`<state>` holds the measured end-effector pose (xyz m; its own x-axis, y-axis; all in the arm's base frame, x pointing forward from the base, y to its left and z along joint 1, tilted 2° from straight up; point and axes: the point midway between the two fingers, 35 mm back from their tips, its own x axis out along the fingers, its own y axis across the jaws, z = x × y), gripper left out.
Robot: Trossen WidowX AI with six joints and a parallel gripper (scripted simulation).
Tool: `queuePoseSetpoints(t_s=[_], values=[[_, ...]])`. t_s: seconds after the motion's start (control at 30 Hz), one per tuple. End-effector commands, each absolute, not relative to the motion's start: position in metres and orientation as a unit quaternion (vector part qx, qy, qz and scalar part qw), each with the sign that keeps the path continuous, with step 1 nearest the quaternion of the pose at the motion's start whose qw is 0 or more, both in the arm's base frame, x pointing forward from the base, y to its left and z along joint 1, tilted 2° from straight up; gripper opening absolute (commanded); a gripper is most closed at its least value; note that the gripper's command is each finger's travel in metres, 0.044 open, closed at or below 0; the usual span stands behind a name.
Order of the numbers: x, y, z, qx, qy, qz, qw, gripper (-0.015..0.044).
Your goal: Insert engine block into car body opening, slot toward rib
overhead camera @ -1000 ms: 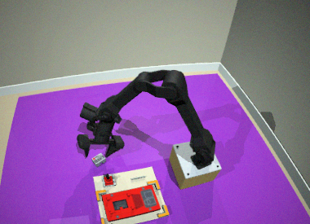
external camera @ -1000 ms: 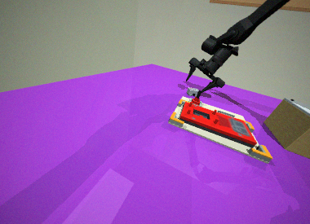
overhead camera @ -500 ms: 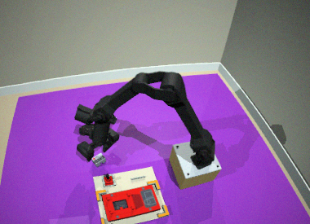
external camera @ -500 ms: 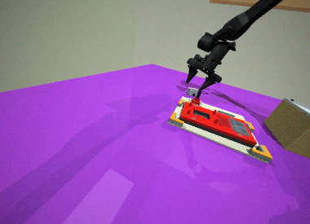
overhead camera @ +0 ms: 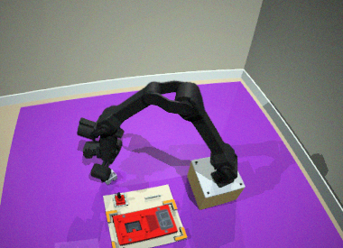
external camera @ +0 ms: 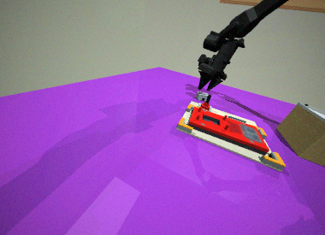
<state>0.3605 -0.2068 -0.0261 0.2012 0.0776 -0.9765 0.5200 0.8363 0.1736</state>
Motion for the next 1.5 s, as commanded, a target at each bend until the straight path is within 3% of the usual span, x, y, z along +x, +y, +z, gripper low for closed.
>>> queuePoseSetpoints(t_s=[0.0, 0.77, 1.47], values=[[0.362, -0.207, -0.024, 0.194, 0.631, -0.121, 0.742, 0.0440], [0.362, -0.202, -0.010, -0.112, 0.691, 0.111, 0.705, 0.0440], [0.362, -0.199, -0.031, -0.120, 0.692, 0.118, 0.702, 0.0440]])
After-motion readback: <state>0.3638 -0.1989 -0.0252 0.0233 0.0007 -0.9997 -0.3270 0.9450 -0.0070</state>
